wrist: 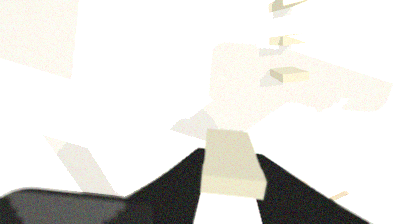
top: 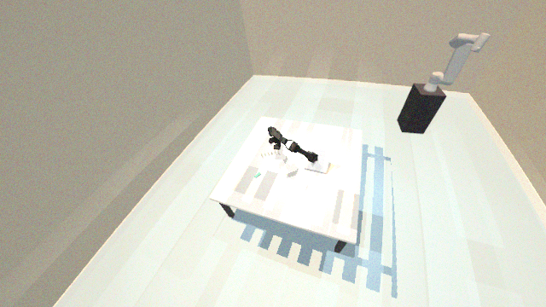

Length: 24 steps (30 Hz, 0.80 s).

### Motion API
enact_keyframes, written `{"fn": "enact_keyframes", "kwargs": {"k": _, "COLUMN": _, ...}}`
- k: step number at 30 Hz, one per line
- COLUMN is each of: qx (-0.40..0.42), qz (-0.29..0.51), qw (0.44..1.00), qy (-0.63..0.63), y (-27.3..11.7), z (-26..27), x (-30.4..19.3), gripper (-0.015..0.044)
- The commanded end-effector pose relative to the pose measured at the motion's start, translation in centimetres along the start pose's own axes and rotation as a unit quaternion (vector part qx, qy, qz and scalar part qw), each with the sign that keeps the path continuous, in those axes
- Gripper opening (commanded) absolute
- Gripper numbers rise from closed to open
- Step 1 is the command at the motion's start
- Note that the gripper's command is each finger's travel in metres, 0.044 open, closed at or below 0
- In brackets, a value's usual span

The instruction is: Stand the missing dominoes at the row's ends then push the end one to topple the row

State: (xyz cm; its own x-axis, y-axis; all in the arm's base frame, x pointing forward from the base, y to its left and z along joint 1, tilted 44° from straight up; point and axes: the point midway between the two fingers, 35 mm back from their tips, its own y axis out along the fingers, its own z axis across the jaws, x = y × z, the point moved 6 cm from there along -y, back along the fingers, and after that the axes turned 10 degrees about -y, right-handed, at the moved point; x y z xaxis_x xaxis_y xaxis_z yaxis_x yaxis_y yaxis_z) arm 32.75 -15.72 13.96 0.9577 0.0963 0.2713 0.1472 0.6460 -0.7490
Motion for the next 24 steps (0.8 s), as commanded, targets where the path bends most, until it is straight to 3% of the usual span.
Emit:
{"fn": "enact_keyframes", "kwargs": {"k": 1, "qx": 0.006, "qz": -0.004, "qw": 0.997, "qy": -0.072, "y": 0.5, "z": -6.1, "x": -1.5, "gripper": 0.0107}}
{"fn": "enact_keyframes", "kwargs": {"k": 13, "qx": 0.008, "qz": -0.008, "qw": 0.995, "qy": -0.098, "y": 0.9, "z": -8.0, "x": -2.2, "gripper": 0.0107}}
{"fn": "enact_keyframes", "kwargs": {"k": 24, "qx": 0.006, "qz": -0.008, "qw": 0.995, "qy": -0.098, "y": 6.7, "z": -8.3, "x": -1.6, "gripper": 0.0107}}
